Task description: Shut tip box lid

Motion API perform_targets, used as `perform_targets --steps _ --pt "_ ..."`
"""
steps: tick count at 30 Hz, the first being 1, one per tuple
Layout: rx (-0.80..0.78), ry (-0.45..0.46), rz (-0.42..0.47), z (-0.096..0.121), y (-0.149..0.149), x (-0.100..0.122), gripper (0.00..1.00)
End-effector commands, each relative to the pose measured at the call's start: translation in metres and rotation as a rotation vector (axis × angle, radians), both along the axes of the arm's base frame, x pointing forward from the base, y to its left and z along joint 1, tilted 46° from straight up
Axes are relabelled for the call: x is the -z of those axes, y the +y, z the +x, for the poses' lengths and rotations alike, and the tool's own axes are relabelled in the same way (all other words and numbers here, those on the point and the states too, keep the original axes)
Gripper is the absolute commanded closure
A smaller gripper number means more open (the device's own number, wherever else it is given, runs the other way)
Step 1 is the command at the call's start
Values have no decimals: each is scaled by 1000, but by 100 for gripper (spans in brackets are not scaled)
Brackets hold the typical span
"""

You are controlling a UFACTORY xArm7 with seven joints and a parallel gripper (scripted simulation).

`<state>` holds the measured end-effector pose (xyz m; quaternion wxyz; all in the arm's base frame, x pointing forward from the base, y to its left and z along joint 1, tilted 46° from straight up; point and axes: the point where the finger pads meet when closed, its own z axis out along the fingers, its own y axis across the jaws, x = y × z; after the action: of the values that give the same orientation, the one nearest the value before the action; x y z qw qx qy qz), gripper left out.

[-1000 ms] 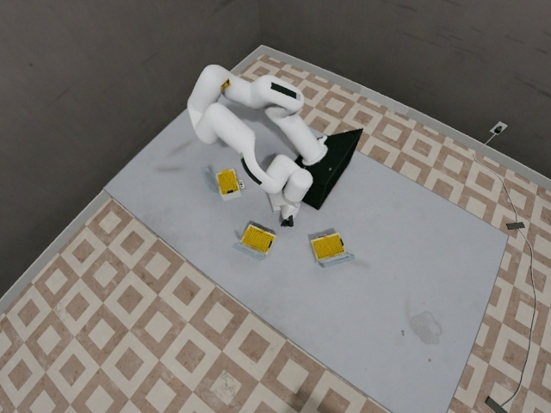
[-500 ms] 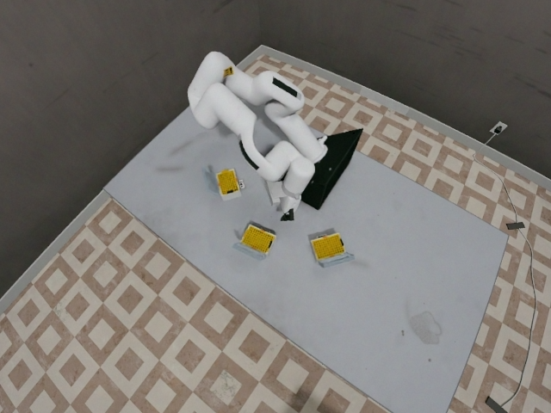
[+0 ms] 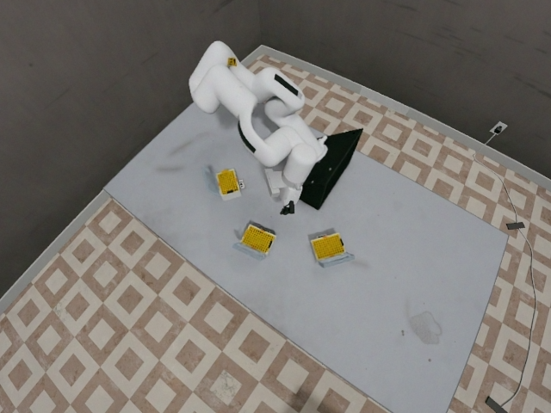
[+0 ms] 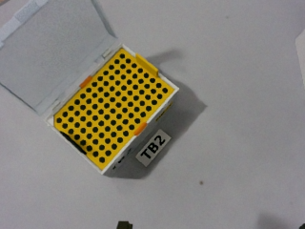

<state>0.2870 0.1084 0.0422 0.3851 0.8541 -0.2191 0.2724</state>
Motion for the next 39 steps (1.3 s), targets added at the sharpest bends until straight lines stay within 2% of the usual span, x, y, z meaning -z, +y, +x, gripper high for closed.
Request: perform_targets --steps 1,2,19,29,31,39 --pt "-1 -1 1 0 3 -2 0" --pt "-1 -1 1 0 3 -2 100" --pt "-1 -1 1 0 3 -2 100" --pt "-156 293 -9 49 11 -4 100" --pt "-156 293 -9 49 11 -4 100" --pt "-280 529 -18 89 18 -6 100"
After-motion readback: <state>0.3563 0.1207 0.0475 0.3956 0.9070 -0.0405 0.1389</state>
